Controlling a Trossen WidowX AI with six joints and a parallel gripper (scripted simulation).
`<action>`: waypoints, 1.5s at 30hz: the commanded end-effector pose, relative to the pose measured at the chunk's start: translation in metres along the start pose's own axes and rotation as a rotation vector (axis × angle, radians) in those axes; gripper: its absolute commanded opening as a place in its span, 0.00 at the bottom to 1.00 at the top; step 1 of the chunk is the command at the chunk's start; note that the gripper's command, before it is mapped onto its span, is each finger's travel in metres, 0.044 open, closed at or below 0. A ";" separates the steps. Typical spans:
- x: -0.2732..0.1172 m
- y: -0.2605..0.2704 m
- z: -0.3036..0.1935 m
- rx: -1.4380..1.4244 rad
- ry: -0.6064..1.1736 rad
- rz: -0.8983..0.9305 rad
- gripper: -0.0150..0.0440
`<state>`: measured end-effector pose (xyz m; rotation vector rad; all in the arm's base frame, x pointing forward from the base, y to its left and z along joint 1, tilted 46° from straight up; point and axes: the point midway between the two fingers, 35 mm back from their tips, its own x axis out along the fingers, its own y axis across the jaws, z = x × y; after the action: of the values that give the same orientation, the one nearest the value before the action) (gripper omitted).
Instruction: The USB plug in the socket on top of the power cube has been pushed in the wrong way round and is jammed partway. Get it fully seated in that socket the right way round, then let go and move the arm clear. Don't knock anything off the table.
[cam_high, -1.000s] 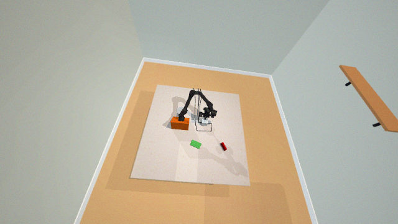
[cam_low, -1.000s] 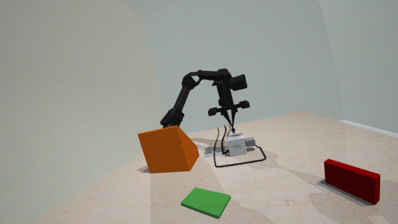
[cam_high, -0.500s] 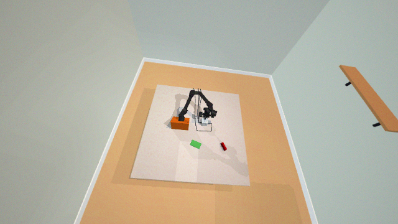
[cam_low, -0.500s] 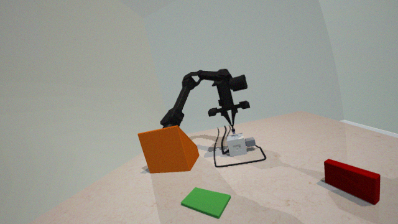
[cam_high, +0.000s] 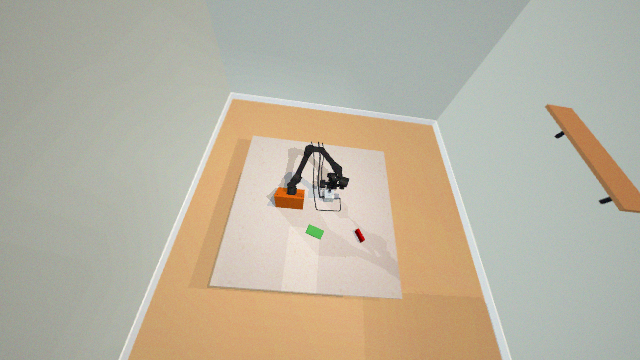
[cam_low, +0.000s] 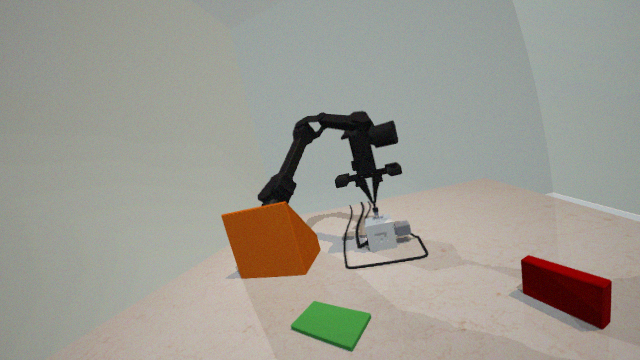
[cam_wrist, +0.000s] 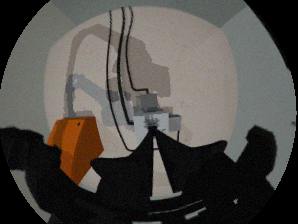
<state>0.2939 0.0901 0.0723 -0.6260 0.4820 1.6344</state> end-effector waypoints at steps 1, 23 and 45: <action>0.000 -0.001 0.001 -0.007 -0.008 -0.003 0.25; 0.003 -0.001 0.001 -0.008 -0.016 -0.003 0.25; 0.006 -0.001 0.001 -0.008 -0.016 -0.003 0.25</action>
<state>0.2935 0.0945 0.0691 -0.6266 0.4635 1.6409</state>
